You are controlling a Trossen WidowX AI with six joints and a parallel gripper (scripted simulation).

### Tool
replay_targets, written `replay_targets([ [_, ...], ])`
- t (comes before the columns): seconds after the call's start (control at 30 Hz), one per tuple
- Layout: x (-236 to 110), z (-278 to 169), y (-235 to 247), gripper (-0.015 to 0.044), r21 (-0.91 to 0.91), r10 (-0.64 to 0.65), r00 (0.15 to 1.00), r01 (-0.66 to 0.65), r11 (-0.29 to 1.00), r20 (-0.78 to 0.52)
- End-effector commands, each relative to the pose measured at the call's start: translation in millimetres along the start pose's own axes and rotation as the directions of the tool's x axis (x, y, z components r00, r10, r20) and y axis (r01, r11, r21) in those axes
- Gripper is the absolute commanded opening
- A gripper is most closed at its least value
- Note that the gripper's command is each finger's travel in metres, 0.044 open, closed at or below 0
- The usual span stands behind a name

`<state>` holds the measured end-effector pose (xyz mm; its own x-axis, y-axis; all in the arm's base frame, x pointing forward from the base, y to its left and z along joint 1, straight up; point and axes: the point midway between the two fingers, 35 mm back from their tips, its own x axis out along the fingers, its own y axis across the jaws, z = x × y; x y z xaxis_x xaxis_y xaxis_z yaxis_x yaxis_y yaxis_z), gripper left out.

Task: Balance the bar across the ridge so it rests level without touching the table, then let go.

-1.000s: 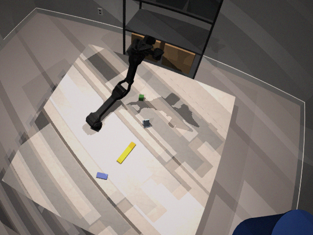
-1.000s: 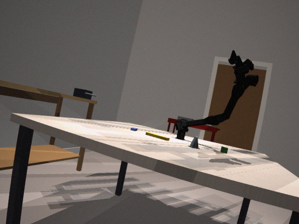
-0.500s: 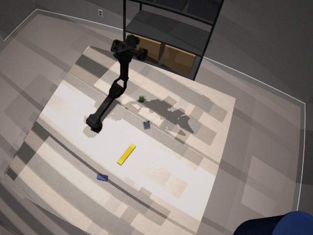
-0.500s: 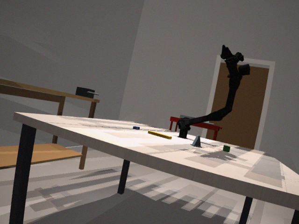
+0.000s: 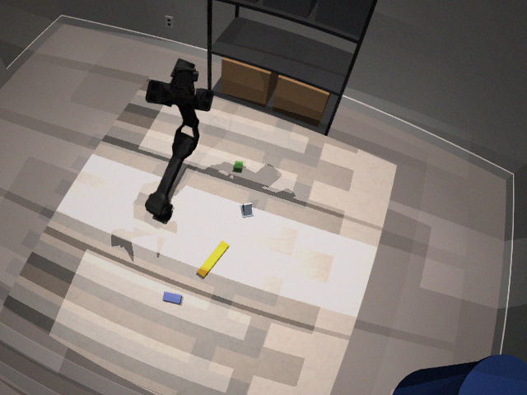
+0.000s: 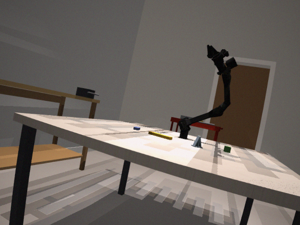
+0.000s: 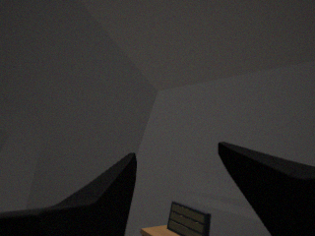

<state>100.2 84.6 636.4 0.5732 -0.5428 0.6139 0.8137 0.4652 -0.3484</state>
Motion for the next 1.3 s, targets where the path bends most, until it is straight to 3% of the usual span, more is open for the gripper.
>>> replay_targets([
  [0.0,16,-33,-29,0.0315,0.032,0.0,0.997,0.003,0.999,-0.076],
  [0.6,65,-159,-65,0.0315,0.097,0.14,0.931,-0.114,0.989,-0.336],
  [0.93,83,-230,-46,0.0315,0.119,0.279,0.84,-0.253,0.96,-0.465],
  [1.27,90,-297,-6,0.0315,0.143,0.431,0.697,-0.433,0.89,-0.573],
])
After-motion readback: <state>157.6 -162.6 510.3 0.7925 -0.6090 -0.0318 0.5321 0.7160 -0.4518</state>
